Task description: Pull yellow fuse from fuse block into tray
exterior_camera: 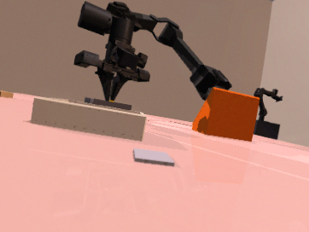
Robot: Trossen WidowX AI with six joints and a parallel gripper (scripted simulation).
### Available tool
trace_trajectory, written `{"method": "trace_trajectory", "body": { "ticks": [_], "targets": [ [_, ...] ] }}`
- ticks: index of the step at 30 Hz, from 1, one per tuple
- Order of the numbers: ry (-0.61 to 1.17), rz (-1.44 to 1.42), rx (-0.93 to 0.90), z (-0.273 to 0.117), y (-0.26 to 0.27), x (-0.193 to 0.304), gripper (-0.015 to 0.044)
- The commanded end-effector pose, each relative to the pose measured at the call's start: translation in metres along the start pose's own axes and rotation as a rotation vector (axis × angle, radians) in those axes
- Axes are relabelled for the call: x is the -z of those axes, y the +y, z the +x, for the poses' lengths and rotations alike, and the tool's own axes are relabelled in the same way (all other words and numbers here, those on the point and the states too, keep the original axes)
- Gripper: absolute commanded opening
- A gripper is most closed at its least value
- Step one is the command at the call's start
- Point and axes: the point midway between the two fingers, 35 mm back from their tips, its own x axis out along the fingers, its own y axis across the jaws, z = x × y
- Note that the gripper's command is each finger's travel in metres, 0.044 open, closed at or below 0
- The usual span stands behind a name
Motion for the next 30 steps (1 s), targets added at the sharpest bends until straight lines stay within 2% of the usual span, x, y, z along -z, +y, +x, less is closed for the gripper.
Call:
{"method": "trace_trajectory", "body": {
  "ticks": [1,30],
  "targets": [
    [-0.003,0.006,0.004,-0.003,-0.001,0.001,0.0000],
    [-0.001,0.003,0.004,-0.018,-0.002,0.000,0.0000]
  ]
}}
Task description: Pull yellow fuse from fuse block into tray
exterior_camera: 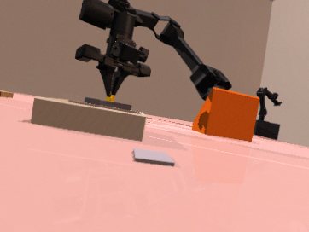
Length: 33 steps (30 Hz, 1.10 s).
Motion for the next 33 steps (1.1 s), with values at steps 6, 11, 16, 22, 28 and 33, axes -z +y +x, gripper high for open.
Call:
{"method": "trace_trajectory", "body": {
  "ticks": [6,11,16,22,28,33],
  "targets": [
    [-0.005,0.008,0.007,-0.006,-0.002,0.000,0.0000],
    [-0.005,0.007,0.006,-0.009,-0.002,0.000,0.0000],
    [-0.005,0.007,0.006,-0.011,-0.002,0.000,0.0000],
    [-0.004,0.006,0.006,-0.014,-0.001,0.000,0.0000],
    [-0.003,0.006,0.006,-0.017,-0.001,0.000,0.0000],
    [-0.003,0.005,0.006,-0.019,-0.001,0.000,0.0000]
  ]
}}
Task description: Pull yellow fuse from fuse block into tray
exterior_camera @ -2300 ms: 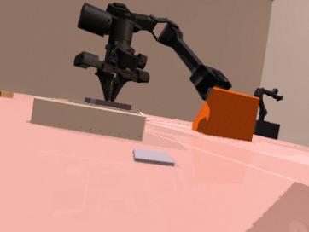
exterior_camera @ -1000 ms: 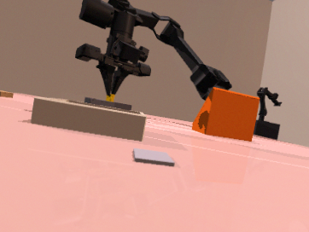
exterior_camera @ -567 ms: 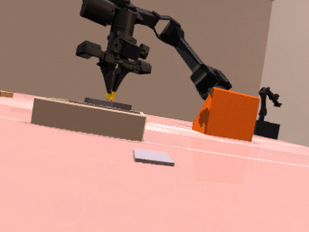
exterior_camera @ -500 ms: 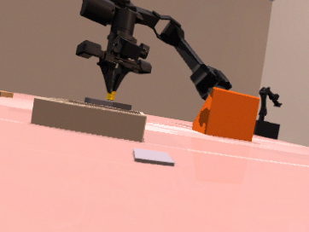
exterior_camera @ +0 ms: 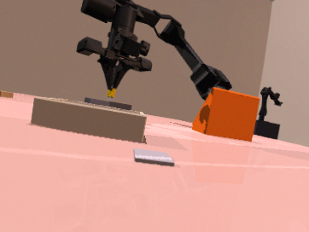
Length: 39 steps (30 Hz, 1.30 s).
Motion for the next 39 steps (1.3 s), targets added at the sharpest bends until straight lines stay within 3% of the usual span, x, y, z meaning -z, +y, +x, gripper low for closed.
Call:
{"method": "trace_trajectory", "body": {
  "ticks": [1,23,39],
  "targets": [
    [-0.006,0.008,0.006,-0.004,-0.001,0.000,0.0000],
    [-0.007,0.008,0.007,-0.027,-0.004,-0.002,0.0000],
    [-0.019,0.006,0.017,-0.035,-0.057,-0.072,0.0000]
  ]
}}
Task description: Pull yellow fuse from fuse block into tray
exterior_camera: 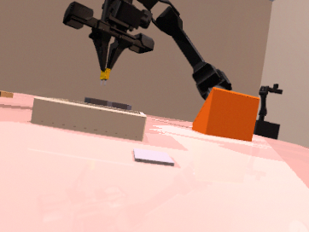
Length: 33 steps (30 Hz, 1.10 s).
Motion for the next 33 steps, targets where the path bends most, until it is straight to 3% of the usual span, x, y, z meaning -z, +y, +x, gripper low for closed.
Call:
{"method": "trace_trajectory", "body": {
  "ticks": [1,18,33],
  "targets": [
    [-0.007,0.003,0.003,-0.002,-0.011,-0.018,0.0000],
    [-0.004,0.008,0.000,0.004,-0.045,-0.110,0.0000],
    [-0.003,0.008,0.000,0.020,-0.046,-0.113,0.0000]
  ]
}}
